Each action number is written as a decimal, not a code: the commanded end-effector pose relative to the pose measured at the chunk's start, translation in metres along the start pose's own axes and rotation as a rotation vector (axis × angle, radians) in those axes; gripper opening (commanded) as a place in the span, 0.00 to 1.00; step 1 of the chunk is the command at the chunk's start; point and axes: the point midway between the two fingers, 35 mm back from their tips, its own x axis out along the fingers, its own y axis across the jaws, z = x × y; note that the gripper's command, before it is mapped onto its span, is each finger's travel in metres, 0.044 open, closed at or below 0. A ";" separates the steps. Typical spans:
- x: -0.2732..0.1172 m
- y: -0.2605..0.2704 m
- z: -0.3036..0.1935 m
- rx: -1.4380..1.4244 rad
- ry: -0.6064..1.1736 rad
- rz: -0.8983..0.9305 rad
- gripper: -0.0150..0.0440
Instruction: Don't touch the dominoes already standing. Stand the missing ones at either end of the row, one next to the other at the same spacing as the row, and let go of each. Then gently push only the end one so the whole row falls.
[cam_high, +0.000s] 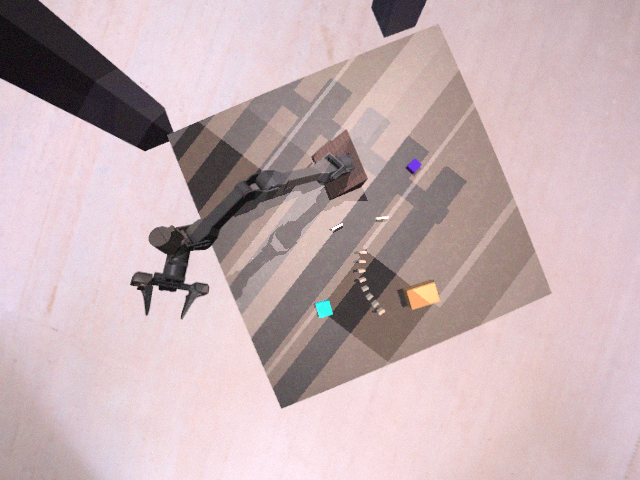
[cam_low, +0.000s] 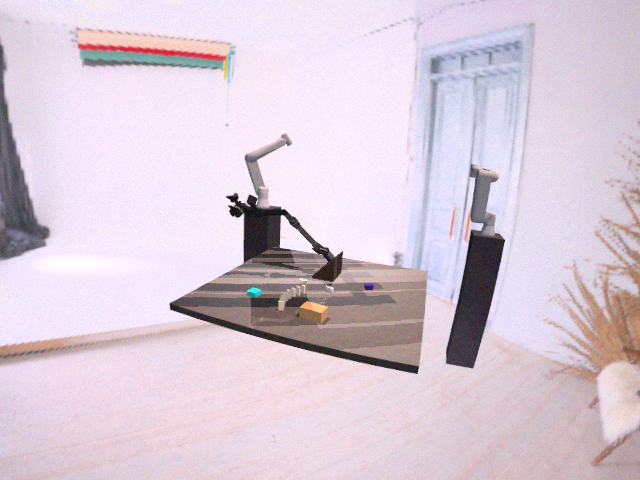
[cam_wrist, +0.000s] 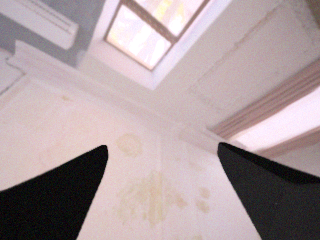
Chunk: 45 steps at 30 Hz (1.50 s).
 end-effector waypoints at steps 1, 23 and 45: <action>0.000 -0.001 0.001 0.006 -0.005 0.000 0.98; -0.021 -0.318 0.046 0.358 -0.639 -0.570 1.00; -0.289 -0.506 -0.103 -0.462 -0.558 -1.867 1.00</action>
